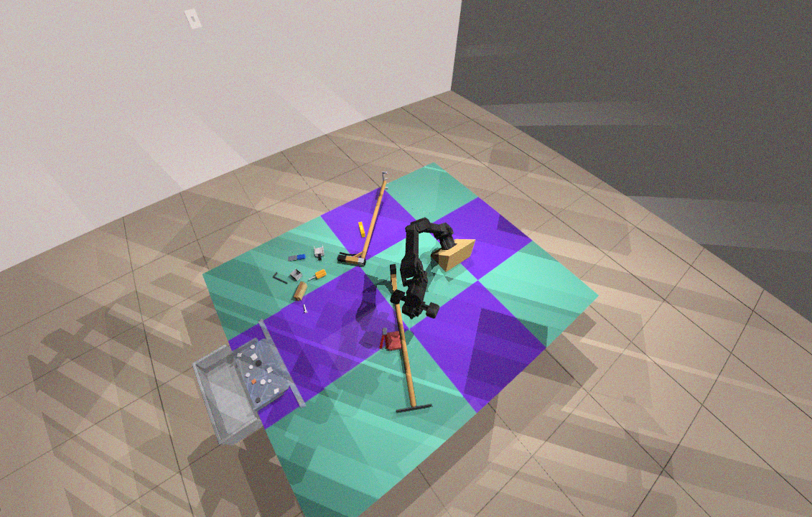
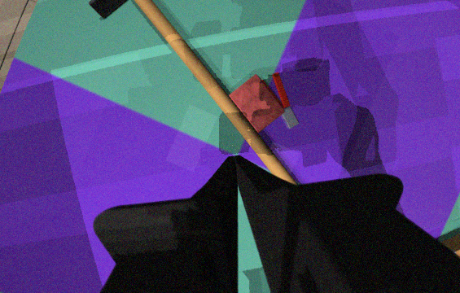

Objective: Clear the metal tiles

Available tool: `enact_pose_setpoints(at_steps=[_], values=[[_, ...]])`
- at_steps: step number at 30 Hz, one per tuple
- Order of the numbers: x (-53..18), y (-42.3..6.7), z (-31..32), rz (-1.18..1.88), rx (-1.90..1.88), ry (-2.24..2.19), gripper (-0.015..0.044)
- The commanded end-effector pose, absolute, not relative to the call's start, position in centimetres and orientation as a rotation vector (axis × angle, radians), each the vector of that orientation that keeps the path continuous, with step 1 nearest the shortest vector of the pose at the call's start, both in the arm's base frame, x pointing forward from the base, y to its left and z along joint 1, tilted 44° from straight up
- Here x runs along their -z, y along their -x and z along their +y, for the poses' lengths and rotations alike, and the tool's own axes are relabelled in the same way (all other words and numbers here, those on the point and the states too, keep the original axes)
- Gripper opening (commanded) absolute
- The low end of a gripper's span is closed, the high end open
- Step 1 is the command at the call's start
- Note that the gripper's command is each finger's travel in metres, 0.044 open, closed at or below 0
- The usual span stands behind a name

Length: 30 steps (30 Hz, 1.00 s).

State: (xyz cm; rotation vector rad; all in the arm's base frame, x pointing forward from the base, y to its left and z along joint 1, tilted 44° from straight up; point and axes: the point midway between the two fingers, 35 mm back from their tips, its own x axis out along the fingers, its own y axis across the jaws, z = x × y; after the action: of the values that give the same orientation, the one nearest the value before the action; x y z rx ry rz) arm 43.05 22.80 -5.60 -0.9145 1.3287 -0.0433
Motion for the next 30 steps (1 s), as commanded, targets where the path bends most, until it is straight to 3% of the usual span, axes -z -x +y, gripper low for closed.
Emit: enact_pose_setpoints(at_steps=[1,30], values=[[5.0,-42.5,23.5,1.302,0.042,0.91,0.0],[8.2,-42.3,21.6,1.269,0.031,0.907,0.0]])
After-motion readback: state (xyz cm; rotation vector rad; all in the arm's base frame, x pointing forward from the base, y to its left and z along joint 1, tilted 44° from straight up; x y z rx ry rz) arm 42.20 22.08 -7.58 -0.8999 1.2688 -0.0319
